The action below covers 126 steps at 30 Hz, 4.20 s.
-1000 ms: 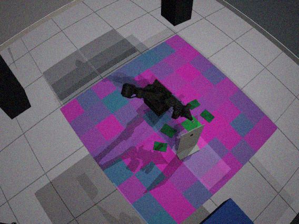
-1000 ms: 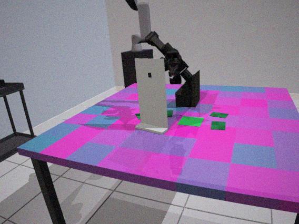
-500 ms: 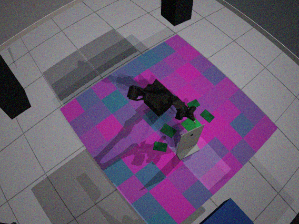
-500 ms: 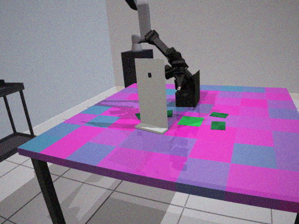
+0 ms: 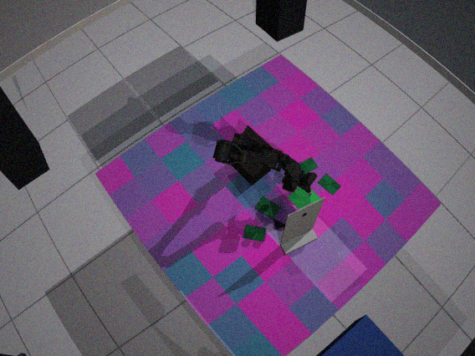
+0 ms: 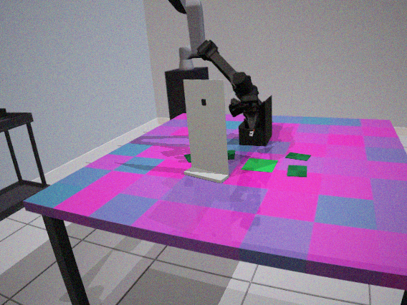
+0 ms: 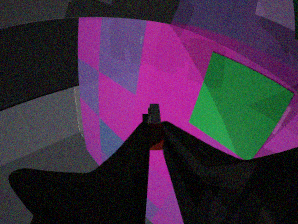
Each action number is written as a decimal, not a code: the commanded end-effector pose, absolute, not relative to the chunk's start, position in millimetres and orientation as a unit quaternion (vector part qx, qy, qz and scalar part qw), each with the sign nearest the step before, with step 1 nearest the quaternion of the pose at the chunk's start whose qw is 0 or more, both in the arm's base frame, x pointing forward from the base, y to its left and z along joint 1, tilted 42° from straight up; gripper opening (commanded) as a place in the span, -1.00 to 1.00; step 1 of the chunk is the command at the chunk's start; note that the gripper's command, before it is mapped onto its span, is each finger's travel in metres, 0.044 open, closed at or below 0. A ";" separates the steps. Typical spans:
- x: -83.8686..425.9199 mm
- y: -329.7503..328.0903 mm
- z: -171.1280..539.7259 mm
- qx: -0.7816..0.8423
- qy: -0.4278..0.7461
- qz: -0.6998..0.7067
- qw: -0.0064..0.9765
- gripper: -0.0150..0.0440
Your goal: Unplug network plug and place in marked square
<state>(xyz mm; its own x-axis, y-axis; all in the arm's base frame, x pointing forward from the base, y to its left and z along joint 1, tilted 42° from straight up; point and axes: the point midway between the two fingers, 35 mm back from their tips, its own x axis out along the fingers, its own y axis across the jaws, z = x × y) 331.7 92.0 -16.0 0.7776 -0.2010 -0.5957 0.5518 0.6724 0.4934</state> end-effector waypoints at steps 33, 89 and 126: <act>322.7 60.6 -89.7 0.297 0.291 -0.316 0.853 -0.49; 326.0 28.3 -121.4 0.297 0.288 -0.318 0.853 0.04; 309.3 48.3 -96.5 0.297 0.291 -0.317 0.853 0.04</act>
